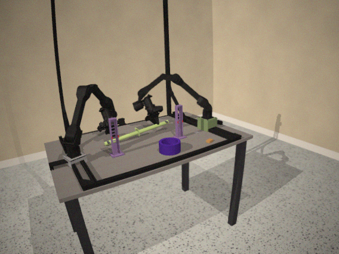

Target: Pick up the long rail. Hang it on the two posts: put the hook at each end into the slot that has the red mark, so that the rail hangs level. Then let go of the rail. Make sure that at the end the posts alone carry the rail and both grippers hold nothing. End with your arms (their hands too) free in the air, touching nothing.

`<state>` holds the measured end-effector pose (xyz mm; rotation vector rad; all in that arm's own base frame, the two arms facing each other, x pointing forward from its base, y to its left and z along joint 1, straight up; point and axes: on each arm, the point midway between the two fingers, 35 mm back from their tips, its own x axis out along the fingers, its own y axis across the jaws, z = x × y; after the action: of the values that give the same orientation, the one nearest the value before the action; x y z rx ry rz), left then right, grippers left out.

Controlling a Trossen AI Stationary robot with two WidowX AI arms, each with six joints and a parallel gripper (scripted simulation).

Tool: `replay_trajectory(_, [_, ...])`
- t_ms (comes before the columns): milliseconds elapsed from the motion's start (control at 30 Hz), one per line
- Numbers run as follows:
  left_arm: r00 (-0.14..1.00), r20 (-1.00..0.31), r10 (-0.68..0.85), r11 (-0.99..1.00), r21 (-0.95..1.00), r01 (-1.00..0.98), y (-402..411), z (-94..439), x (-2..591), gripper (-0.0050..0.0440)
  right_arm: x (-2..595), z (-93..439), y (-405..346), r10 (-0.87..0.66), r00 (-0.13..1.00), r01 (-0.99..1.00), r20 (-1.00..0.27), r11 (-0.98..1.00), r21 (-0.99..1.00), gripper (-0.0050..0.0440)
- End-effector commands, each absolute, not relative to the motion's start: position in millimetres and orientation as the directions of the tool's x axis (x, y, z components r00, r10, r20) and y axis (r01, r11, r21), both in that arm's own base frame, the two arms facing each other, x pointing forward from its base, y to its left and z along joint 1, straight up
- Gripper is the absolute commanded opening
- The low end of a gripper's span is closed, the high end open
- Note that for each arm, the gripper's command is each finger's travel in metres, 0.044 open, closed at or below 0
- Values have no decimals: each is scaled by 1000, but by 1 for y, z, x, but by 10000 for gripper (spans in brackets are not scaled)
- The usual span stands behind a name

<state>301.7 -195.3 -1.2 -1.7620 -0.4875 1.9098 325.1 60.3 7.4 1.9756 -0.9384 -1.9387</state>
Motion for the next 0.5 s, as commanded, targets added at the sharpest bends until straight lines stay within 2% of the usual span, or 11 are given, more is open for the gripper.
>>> replay_trajectory(0, [-35,-812,582,-809,-574,-125,-196,0,302,0,323,2,57,-576,-79,-280,-814,-771,572,160])
replay_trajectory(33, [-35,-812,582,-809,-574,-125,-196,0,302,0,323,2,56,-576,-79,-280,-814,-771,572,160])
replay_trajectory(133, [-35,-812,582,-809,-574,-125,-196,0,302,0,324,1,57,-576,-79,-280,-814,-771,572,88])
replay_trajectory(233, [-35,-812,582,-809,-574,-125,-196,0,302,0,324,1,57,-576,-79,-280,-814,-771,572,75])
replay_trajectory(333, [-35,-812,582,-809,-574,-125,-196,0,302,0,324,1,57,-576,-79,-280,-814,-771,572,3])
replay_trajectory(467, [-35,-812,582,-809,-574,-125,-196,0,302,0,324,1,57,-576,-79,-280,-814,-771,572,0])
